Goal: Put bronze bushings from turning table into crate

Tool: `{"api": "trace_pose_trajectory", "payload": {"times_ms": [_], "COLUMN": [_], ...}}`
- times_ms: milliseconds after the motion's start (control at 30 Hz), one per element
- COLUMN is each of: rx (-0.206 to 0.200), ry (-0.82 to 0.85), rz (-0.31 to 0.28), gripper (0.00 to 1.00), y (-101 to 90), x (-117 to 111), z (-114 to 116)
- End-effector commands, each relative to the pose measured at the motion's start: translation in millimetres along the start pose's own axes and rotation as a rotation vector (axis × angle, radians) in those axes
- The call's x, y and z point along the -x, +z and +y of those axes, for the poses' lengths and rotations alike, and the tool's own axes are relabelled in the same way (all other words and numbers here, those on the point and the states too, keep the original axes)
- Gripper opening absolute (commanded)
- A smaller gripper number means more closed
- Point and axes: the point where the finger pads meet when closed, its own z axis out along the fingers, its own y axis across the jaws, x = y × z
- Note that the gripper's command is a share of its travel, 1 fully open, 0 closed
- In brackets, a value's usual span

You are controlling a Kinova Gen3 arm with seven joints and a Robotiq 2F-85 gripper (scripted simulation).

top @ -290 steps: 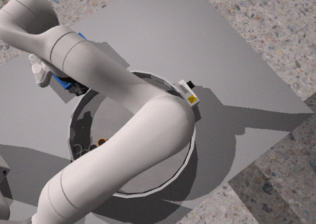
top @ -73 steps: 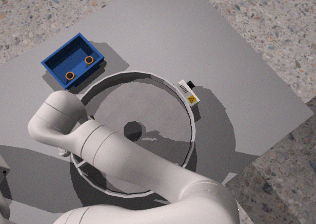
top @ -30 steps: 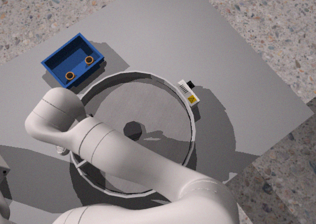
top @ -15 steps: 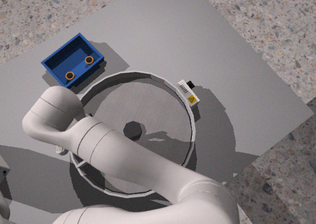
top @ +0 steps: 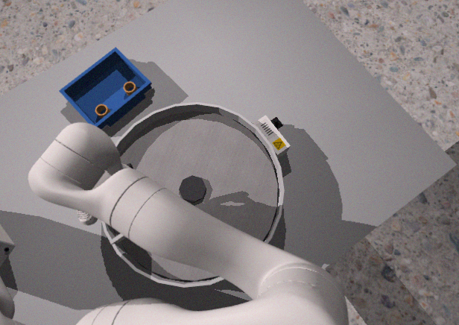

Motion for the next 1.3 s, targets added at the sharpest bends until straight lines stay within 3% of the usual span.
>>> {"api": "trace_pose_trajectory", "payload": {"times_ms": [0, 1267], "rx": [0.001, 0.001], "ry": [0.0, 0.0], "rz": [-0.001, -0.001], "gripper": [0.0, 0.0], "y": [-0.5, -17.0], "x": [0, 0], "z": [0, 0]}}
